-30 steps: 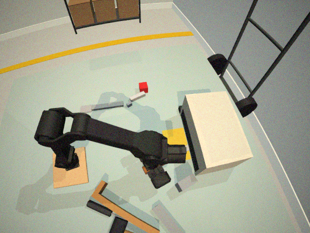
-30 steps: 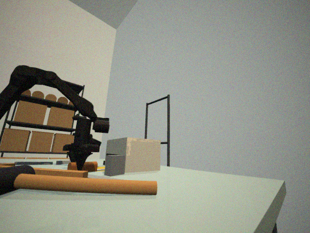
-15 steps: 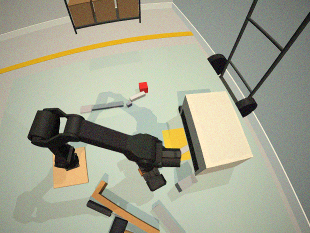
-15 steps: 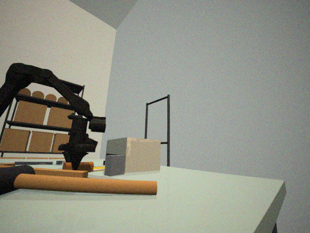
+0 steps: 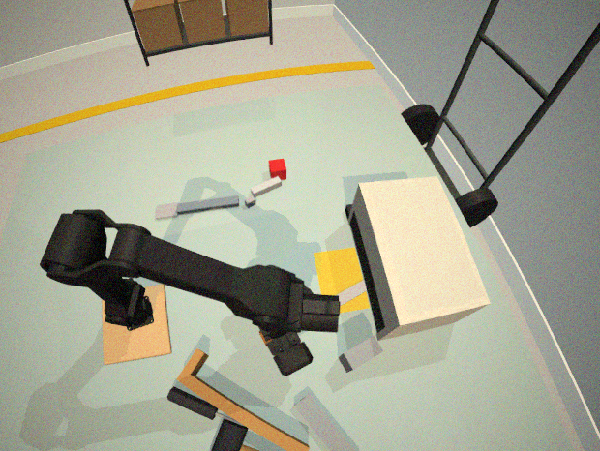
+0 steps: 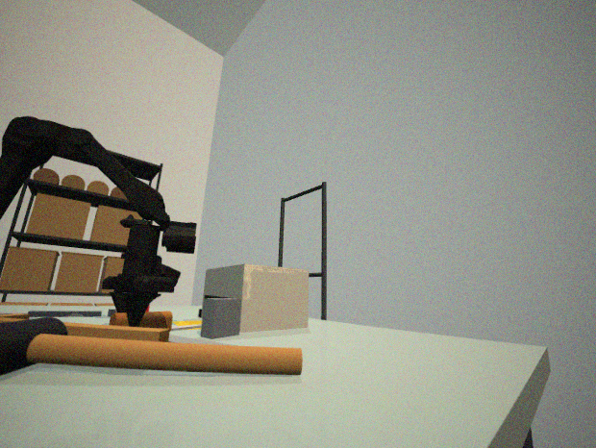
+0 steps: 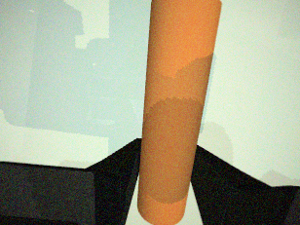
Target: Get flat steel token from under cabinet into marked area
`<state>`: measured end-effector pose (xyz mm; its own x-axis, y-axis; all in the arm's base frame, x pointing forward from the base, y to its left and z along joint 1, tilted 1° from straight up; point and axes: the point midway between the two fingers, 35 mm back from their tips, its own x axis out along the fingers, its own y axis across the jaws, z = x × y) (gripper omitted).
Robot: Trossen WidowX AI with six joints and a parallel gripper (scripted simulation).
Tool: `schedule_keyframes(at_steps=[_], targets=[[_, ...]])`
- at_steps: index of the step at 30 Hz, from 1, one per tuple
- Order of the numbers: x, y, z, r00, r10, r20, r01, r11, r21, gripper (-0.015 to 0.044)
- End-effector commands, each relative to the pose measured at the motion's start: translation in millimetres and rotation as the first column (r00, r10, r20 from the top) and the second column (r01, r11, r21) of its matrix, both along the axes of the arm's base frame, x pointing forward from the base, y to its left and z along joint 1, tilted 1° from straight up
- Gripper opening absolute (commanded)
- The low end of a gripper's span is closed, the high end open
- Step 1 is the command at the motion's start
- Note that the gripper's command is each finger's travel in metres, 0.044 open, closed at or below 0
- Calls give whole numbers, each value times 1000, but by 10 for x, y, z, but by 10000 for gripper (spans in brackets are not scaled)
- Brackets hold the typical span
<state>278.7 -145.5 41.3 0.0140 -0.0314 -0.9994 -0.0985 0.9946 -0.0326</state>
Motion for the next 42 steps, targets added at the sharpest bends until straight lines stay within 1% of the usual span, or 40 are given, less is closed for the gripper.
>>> schedule_keyframes(at_steps=[1,42], targets=[[-62,-8,-8,1000,3,0,-3,1000,3,0],[-667,-86,-20,1000,3,-4,-3,1000,2,0]])
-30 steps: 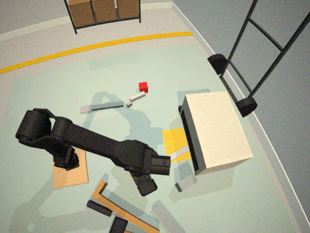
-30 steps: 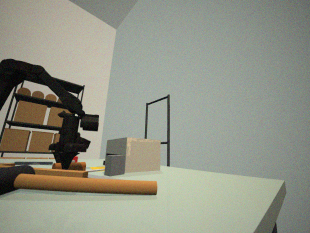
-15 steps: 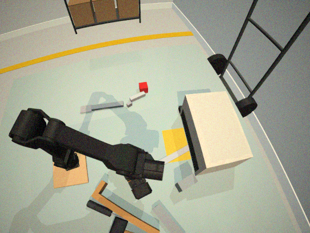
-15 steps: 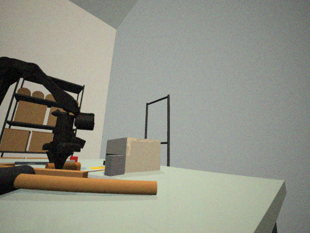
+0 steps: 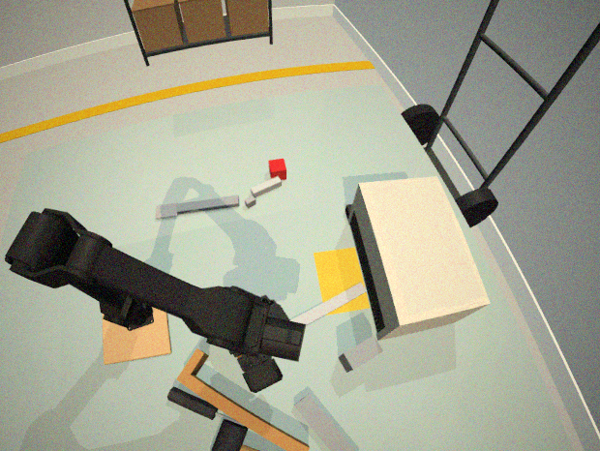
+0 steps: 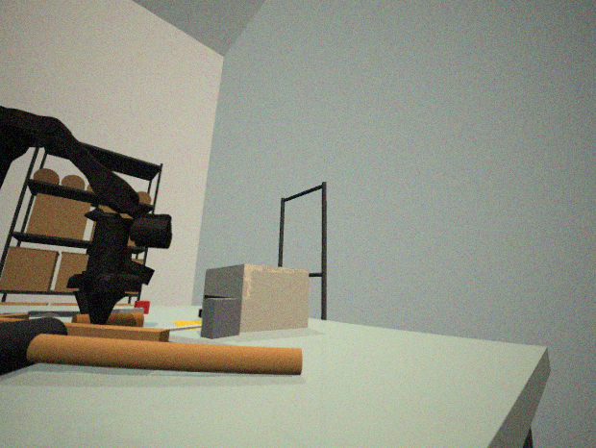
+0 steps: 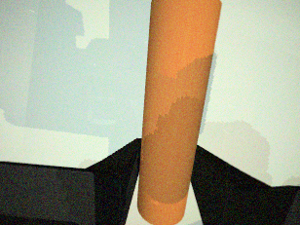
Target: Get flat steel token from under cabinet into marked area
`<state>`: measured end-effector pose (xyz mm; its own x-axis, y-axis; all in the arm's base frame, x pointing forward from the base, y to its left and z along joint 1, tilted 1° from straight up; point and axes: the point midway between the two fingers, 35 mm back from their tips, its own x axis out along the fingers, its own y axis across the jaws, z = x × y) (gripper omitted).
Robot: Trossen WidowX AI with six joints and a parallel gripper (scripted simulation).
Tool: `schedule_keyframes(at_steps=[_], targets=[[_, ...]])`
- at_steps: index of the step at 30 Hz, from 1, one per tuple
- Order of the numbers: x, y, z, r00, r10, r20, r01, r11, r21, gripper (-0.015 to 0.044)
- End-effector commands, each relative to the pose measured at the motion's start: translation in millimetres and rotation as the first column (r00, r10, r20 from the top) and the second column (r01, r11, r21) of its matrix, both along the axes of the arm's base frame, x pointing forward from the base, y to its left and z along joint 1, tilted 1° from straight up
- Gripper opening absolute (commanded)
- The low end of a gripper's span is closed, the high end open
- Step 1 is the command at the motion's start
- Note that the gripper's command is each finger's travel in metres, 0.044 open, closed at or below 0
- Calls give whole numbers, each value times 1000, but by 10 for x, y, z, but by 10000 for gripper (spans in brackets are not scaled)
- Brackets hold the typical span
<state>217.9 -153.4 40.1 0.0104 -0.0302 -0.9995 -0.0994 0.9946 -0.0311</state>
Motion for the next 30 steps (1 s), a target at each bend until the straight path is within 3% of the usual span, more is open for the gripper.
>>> schedule_keyframes(at_steps=[1,30], targets=[[-76,-9,-8,1000,2,-1,-2,1000,1,0],[-249,-31,27,999,-53,0,53,999,1,0]])
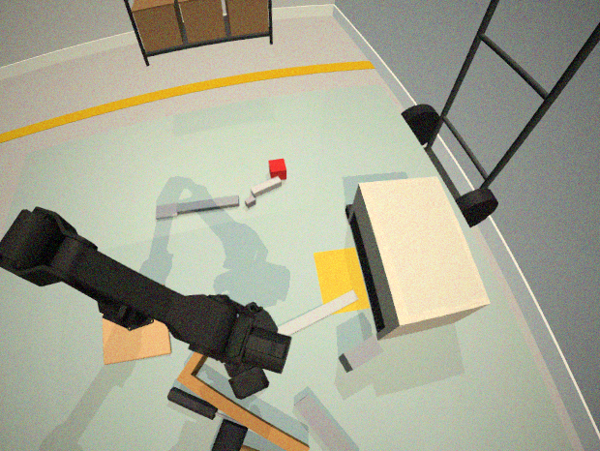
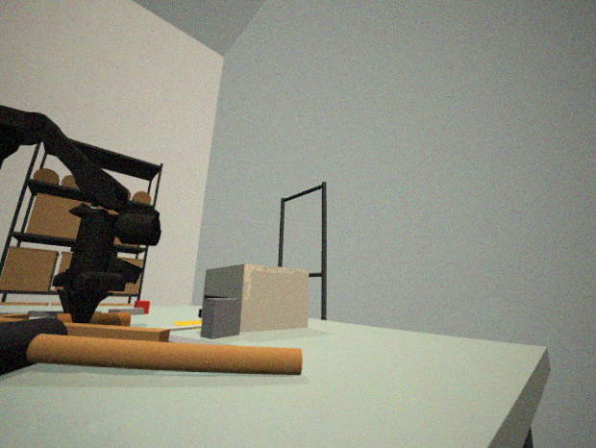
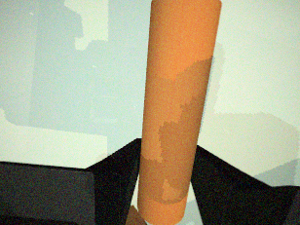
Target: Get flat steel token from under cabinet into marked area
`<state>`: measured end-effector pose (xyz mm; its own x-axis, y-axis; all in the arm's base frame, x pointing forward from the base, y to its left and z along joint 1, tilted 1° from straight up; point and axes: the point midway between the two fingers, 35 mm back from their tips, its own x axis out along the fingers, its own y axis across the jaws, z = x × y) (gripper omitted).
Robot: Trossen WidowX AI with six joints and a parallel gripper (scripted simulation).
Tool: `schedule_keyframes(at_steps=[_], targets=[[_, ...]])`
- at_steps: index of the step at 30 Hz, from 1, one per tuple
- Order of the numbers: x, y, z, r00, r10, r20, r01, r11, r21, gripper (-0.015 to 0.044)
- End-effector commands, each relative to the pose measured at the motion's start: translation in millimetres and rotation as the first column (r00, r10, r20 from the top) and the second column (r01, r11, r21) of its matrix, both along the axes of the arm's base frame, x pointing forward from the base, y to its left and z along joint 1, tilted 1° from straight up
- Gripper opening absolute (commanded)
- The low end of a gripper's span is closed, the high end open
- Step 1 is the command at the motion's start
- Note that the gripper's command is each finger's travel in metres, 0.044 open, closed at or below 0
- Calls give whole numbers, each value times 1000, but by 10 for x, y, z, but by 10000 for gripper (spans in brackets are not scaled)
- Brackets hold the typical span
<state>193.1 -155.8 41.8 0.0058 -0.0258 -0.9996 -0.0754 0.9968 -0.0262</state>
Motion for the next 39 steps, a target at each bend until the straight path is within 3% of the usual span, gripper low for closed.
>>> schedule_keyframes(at_steps=[1,39], targets=[[-1,-7,10,999,-37,4,37,999,-3,0],[-14,-11,15,942,-336,12,336,942,1,0]])
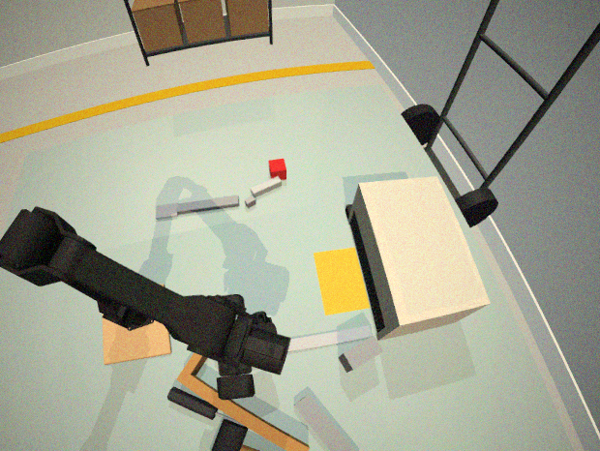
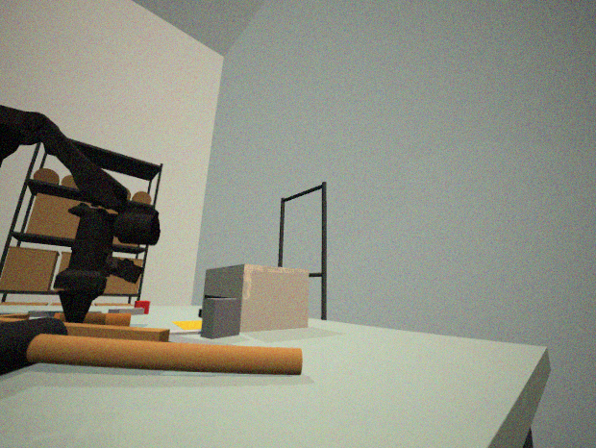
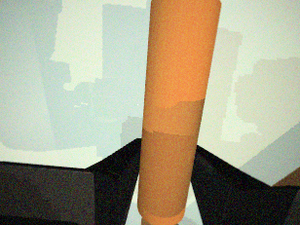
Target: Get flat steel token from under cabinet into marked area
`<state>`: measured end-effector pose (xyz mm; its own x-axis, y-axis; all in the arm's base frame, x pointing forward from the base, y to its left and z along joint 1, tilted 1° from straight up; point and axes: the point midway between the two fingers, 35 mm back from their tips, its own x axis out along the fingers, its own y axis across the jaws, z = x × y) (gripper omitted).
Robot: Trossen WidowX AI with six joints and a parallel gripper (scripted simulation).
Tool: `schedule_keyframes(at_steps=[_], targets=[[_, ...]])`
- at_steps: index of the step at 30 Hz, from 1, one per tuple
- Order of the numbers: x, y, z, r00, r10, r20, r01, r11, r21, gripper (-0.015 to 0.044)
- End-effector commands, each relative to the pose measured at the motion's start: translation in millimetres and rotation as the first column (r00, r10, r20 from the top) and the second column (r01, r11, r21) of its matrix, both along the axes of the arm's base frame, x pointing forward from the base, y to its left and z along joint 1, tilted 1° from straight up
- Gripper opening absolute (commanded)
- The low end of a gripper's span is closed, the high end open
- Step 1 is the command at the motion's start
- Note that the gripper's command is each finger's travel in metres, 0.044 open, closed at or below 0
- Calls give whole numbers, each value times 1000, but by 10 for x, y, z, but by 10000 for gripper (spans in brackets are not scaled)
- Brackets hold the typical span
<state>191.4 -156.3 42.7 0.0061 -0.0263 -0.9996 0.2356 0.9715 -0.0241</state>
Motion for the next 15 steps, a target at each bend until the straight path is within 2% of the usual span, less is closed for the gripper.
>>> schedule_keyframes(at_steps=[1,15], targets=[[3,-6,7,999,-38,4,38,999,-3,0],[1,-7,7,989,-147,7,147,989,-2,0]])
